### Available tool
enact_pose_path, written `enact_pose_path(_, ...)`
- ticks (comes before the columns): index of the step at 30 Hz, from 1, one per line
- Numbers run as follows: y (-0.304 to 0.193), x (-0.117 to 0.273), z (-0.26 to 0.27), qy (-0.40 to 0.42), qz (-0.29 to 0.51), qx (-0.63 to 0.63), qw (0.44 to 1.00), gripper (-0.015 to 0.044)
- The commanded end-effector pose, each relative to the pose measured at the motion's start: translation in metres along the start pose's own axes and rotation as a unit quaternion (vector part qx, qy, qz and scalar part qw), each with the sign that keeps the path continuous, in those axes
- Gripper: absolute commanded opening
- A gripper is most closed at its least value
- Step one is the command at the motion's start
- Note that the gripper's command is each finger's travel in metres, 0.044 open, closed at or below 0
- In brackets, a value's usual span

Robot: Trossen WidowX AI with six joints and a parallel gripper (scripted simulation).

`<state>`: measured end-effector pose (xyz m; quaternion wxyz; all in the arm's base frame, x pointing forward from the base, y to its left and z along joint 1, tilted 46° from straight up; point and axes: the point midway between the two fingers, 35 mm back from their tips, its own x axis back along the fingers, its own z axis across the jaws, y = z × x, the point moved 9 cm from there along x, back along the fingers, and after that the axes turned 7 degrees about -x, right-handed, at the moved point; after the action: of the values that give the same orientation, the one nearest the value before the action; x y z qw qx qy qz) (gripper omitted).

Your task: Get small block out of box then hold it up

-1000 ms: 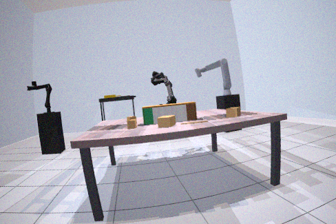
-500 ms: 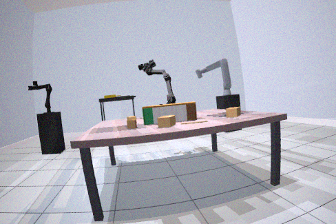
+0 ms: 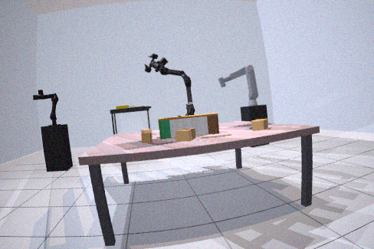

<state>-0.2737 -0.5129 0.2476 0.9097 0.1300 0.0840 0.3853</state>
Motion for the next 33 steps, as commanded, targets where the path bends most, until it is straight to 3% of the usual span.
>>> enact_pose_path(1, -0.055, 0.026, 0.006, -0.026, 0.090, 0.112, 0.989, 0.0400)
enact_pose_path(8, -0.131, 0.079, 0.018, -0.025, 0.229, 0.276, 0.933, 0.0400)
enact_pose_path(16, -0.202, 0.158, 0.028, 0.026, 0.379, 0.448, 0.809, 0.0400)
enact_pose_path(24, -0.251, 0.252, 0.033, 0.122, 0.502, 0.583, 0.627, 0.0400)
enact_pose_path(33, -0.276, 0.369, 0.033, 0.270, 0.590, 0.667, 0.365, 0.0400)
